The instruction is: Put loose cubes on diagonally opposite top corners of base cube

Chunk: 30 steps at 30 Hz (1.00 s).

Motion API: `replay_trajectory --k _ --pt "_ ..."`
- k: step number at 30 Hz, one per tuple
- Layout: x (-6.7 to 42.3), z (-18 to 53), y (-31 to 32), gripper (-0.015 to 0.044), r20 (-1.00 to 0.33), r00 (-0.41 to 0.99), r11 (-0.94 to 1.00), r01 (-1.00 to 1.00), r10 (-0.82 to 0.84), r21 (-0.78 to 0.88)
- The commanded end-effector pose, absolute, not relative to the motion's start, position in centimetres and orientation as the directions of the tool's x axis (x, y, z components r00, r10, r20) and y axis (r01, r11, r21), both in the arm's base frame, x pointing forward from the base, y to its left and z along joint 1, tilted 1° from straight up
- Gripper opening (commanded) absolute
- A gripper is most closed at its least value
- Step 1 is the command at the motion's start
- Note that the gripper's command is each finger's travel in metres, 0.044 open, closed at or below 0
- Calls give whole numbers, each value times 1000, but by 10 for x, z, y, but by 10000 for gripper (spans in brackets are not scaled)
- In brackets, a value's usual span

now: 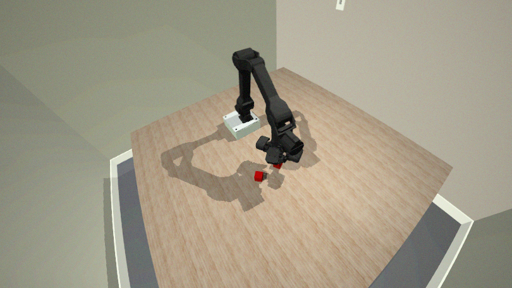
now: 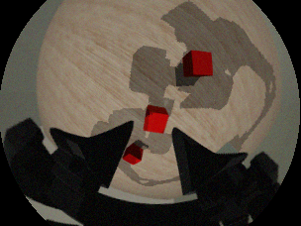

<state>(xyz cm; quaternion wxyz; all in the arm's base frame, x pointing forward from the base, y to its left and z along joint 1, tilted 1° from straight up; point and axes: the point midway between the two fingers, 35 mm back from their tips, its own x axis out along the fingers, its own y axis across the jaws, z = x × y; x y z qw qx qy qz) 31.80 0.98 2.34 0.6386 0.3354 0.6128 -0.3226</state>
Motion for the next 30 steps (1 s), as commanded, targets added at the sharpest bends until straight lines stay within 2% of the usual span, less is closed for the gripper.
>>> replay_trajectory --k 1,16,22,30 --pt "316 14 9 265 -1000 29 564 825 -6 21" --pt "316 -6 9 265 -1000 30 563 826 -7 21" --pt "316 -6 9 108 -1000 30 563 826 -7 21" --pt "318 4 9 105 -1000 30 563 826 -7 21"
